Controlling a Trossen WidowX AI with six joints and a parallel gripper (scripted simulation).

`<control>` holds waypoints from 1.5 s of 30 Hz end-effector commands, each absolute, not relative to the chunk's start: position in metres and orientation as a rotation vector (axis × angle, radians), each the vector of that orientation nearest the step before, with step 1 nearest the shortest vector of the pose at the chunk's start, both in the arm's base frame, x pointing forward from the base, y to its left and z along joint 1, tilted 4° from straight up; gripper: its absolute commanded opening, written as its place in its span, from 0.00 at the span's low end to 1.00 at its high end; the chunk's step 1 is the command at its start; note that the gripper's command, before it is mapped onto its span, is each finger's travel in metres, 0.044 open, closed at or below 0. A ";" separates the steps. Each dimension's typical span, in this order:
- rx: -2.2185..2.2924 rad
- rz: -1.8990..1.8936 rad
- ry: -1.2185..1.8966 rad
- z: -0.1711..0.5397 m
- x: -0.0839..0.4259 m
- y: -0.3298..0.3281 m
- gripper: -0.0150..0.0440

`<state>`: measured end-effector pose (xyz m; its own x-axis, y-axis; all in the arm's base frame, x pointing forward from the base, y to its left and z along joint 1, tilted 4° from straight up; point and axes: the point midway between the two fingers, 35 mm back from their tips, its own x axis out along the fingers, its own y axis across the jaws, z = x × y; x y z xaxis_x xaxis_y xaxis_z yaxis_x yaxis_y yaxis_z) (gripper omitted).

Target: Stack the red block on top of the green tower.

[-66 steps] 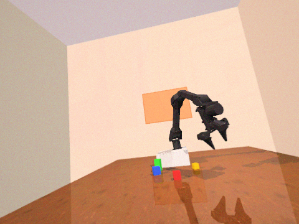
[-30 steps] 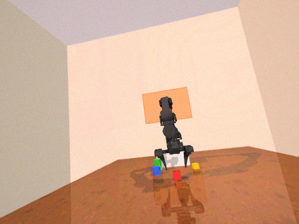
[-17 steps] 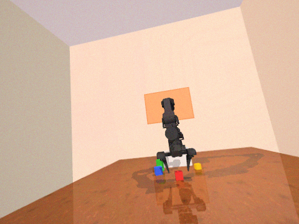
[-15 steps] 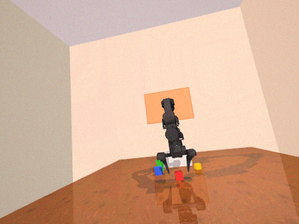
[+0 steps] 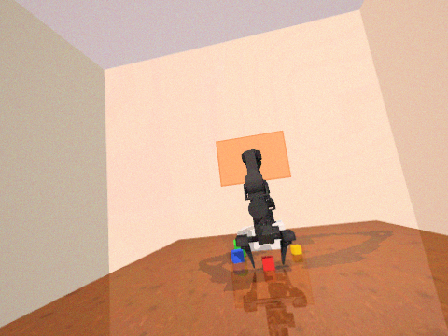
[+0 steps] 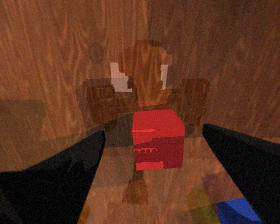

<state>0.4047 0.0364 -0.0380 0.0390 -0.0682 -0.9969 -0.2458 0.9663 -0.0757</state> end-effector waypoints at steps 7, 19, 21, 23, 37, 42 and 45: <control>-0.258 0.139 1.526 -0.038 0.406 0.036 1.00; -0.258 0.139 1.526 -0.038 0.406 0.036 0.50; -0.258 0.139 1.526 -0.038 0.406 0.036 0.48; -0.258 0.139 1.526 -0.038 0.406 0.036 0.45; -0.258 0.140 1.526 0.019 0.403 0.040 0.25; -0.258 0.140 1.526 0.047 0.402 0.042 0.25; -0.258 0.140 1.526 0.064 0.401 0.044 0.25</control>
